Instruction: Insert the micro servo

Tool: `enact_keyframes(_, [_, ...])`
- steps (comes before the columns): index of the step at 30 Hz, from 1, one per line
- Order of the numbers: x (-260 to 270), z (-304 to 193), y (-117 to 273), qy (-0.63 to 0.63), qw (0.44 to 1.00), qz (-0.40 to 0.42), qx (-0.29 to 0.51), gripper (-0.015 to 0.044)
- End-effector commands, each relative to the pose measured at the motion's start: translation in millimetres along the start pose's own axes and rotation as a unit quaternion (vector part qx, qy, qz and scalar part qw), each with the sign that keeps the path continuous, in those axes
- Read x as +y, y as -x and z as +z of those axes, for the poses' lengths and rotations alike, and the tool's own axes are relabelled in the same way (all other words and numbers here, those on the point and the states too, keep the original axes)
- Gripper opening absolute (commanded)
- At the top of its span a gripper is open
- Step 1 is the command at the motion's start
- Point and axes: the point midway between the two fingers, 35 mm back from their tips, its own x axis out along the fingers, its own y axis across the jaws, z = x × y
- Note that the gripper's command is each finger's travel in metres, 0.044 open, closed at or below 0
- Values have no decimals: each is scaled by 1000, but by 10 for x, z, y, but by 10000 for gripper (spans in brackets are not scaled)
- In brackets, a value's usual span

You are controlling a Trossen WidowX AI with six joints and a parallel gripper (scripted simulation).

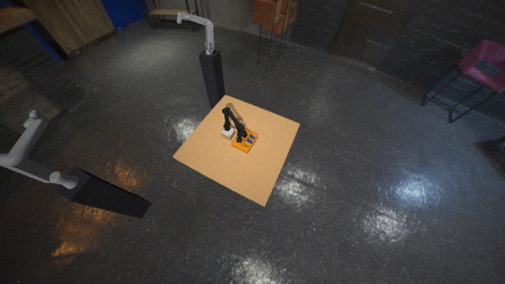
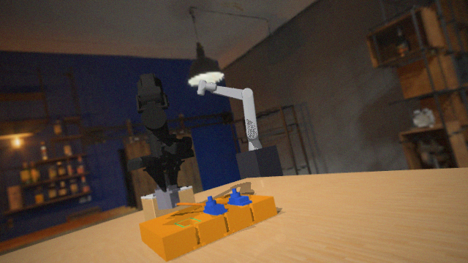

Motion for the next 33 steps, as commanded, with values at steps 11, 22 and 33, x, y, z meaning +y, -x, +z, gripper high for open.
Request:
enact_keyframes(11, [-8, 1, 1, -207, 978, -2, 0, 0])
enact_keyframes(22, [-63, 125, 4, -207, 978, -2, -1, 0])
enact_keyframes(33, [-238, 521, 14, -207, 978, -2, -3, 0])
